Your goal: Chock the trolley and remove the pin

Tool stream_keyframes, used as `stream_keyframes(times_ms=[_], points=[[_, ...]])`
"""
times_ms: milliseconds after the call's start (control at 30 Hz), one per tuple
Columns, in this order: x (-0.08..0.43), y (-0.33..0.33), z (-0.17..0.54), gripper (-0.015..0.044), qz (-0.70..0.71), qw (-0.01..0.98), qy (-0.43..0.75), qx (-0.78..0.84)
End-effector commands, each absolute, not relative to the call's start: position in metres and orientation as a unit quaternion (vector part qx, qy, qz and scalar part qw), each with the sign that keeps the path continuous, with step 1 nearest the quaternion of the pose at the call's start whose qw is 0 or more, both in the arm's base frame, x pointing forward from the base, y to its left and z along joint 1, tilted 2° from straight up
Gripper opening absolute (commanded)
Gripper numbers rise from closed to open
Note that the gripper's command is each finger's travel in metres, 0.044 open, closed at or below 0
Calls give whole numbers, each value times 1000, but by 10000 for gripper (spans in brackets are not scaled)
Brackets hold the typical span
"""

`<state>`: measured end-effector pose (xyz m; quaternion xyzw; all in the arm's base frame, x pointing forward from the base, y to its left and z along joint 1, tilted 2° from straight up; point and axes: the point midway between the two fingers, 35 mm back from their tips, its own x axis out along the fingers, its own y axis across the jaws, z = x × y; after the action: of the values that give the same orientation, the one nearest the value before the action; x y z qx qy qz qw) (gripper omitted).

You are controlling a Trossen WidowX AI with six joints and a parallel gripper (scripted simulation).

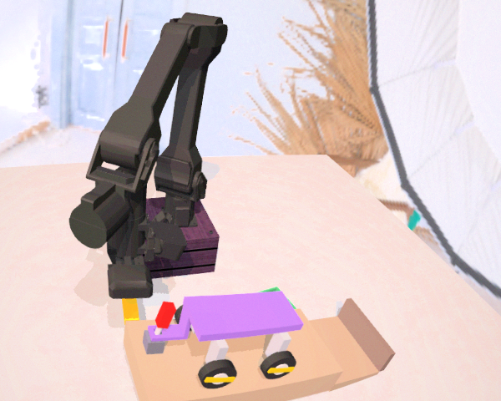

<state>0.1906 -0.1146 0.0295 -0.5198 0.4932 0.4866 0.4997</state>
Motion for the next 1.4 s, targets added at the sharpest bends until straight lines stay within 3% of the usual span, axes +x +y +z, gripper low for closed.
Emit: stream_keyframes(times_ms=[0,967,1367], points=[[191,-115,46,0,484,501,490,-524],[192,-113,132,0,484,501,489,-524],[192,-113,134,0,448,538,524,-486]])
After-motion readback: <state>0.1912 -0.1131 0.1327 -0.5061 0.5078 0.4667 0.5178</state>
